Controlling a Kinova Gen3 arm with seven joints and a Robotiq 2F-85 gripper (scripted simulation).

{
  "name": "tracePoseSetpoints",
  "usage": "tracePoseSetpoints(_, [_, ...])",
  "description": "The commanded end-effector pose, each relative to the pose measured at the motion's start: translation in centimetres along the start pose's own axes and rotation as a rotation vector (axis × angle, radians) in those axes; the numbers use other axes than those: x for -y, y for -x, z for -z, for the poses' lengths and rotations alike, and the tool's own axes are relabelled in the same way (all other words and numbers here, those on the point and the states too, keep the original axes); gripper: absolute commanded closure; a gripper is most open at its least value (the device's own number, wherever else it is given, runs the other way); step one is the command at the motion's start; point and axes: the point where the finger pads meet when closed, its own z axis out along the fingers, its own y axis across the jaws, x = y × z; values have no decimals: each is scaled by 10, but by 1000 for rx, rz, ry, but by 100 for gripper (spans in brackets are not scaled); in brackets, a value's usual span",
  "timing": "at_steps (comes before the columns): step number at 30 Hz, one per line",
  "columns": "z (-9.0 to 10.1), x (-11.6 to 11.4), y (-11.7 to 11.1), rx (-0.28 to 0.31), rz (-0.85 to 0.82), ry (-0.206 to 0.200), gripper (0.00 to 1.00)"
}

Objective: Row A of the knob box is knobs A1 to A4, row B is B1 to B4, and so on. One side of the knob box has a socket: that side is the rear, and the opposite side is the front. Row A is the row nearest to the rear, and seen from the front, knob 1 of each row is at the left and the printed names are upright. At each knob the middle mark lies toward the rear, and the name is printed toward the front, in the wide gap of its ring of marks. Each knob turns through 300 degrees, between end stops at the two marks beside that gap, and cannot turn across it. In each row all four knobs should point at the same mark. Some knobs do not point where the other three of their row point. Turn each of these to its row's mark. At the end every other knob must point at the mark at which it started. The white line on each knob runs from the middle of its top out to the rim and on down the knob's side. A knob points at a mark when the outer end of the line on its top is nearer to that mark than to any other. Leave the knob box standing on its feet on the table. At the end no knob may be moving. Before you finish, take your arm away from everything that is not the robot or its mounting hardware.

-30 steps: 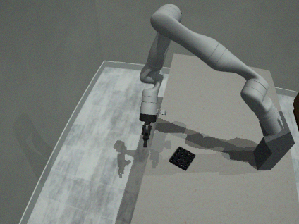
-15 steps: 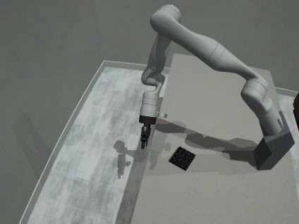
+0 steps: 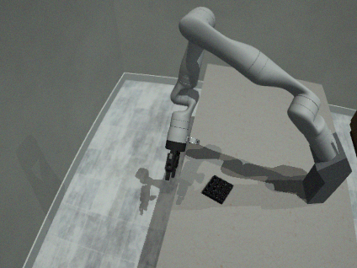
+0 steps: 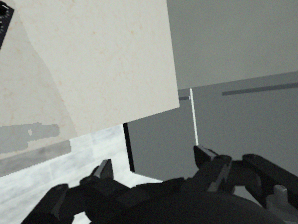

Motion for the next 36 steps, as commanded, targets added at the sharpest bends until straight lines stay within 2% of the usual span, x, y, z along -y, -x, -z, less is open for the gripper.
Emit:
tracePoseSetpoints(1, [0,0,-1,-1,-2,1,0])
tracePoseSetpoints(3, [-4,-1,1,17,-34,4,0])
tracePoseSetpoints(8, [-4,-1,1,17,-34,4,0])
tracePoseSetpoints(9, [-7,-1,3,35,-66,6,0])
tracePoseSetpoints(14, [-7,-1,3,35,-66,6,0])
tracePoseSetpoints(15, [-10,-1,5,52,-99,7,0])
tracePoseSetpoints(20, [-10,-1,5,52,-99,7,0])
tracePoseSetpoints(21, [-13,0,6,70,-132,7,0])
tracePoseSetpoints(36, [-19,2,9,104,-200,7,0])
